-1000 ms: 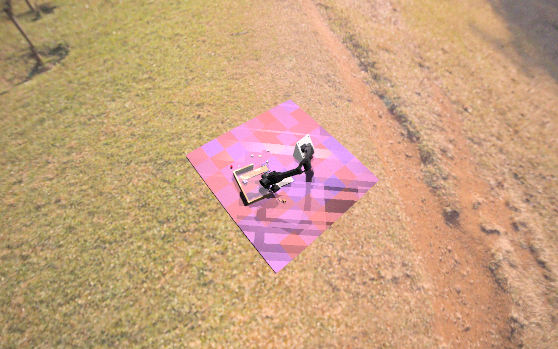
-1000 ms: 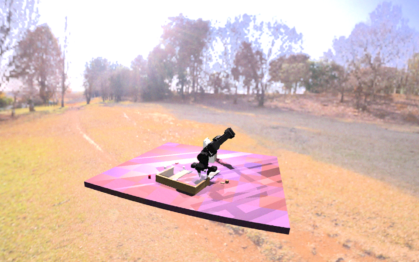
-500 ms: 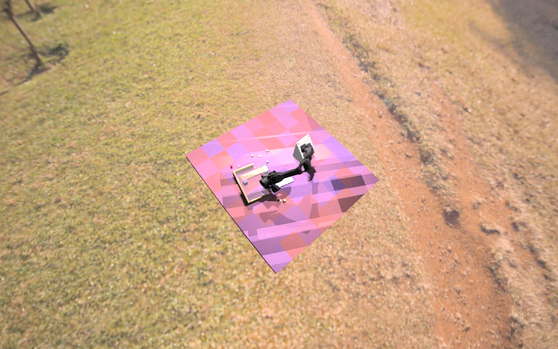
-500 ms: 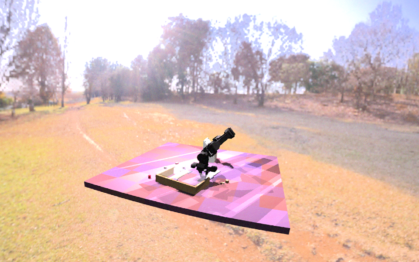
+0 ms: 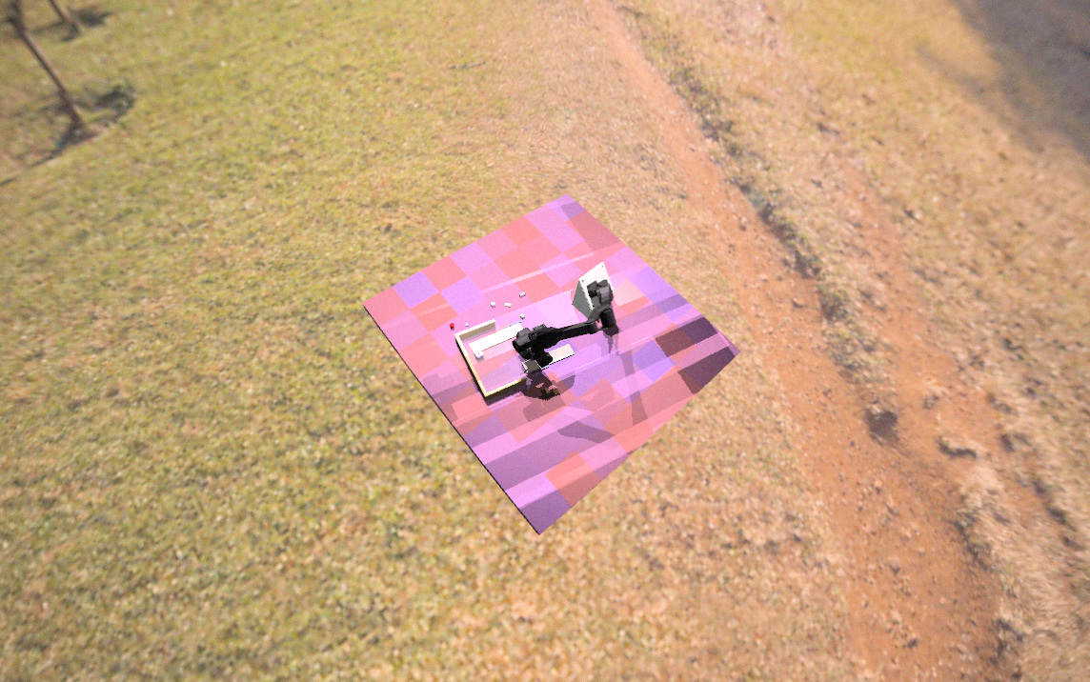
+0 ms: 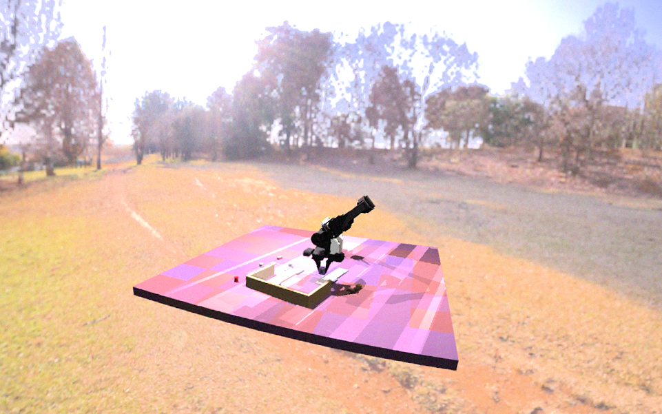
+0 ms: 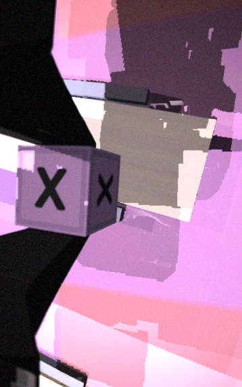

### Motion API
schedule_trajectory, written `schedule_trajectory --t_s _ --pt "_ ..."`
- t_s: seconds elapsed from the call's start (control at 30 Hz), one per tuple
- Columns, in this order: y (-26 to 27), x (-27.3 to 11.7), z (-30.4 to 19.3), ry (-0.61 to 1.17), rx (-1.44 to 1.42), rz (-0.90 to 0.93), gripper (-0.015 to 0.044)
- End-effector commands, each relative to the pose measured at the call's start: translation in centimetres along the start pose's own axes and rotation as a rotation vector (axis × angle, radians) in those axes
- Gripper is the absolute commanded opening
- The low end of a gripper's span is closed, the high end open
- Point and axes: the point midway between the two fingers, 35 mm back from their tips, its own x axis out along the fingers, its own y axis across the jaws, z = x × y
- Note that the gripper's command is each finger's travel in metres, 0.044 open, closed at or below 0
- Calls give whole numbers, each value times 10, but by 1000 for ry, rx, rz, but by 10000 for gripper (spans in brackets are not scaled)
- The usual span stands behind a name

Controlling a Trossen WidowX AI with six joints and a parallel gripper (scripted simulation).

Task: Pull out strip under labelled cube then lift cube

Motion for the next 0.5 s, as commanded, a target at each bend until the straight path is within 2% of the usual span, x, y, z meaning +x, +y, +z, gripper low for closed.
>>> schedule_trajectory --t_s 0.0,0.47 --pt "-4 -8 -18 10 3 -1 0" --pt "-12 -12 -48 11 5 -1 0"
